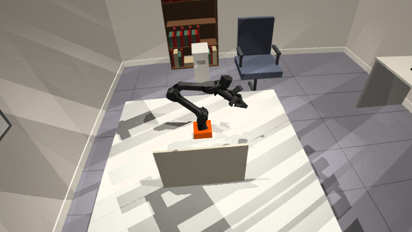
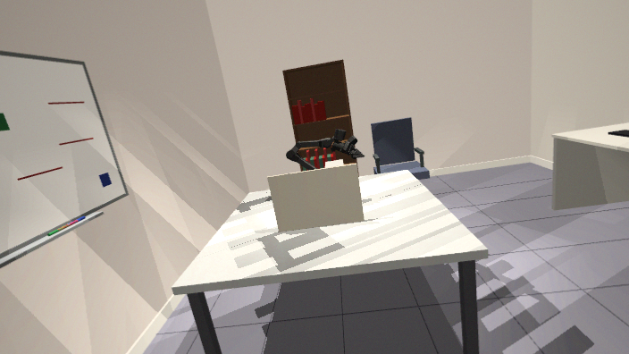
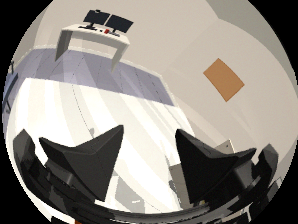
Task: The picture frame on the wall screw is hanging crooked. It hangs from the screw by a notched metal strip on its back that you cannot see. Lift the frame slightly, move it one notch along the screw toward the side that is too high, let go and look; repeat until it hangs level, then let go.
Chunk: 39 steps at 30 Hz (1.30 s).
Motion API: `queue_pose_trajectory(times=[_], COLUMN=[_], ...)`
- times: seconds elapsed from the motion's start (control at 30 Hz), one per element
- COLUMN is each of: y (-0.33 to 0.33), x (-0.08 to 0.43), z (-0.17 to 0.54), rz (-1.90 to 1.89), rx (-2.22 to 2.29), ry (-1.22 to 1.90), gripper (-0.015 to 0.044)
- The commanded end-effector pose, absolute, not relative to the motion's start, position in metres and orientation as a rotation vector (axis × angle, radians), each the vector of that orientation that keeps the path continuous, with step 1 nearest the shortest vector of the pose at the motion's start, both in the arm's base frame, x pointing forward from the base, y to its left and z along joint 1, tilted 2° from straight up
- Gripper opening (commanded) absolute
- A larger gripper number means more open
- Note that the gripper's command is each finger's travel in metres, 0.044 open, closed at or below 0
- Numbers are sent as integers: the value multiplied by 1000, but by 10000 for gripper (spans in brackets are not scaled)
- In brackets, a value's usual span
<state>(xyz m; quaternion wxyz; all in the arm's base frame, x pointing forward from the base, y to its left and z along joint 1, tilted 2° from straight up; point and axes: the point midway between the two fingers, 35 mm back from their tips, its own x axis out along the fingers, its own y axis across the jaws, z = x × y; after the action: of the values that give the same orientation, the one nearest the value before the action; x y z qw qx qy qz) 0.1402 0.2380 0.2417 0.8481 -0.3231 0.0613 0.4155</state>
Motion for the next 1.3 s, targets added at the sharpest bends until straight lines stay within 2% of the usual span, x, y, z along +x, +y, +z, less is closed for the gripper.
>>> queue_pose_trajectory(times=[0.0,0.27,0.53,1.27], y=[206,144,84,-42], x=[170,206,219,186], z=[237,233,229,215], rz=[766,552,343,-69], rx=[-415,49,500,1569], ry=[249,367,384,58], gripper=[260,260,260,260])
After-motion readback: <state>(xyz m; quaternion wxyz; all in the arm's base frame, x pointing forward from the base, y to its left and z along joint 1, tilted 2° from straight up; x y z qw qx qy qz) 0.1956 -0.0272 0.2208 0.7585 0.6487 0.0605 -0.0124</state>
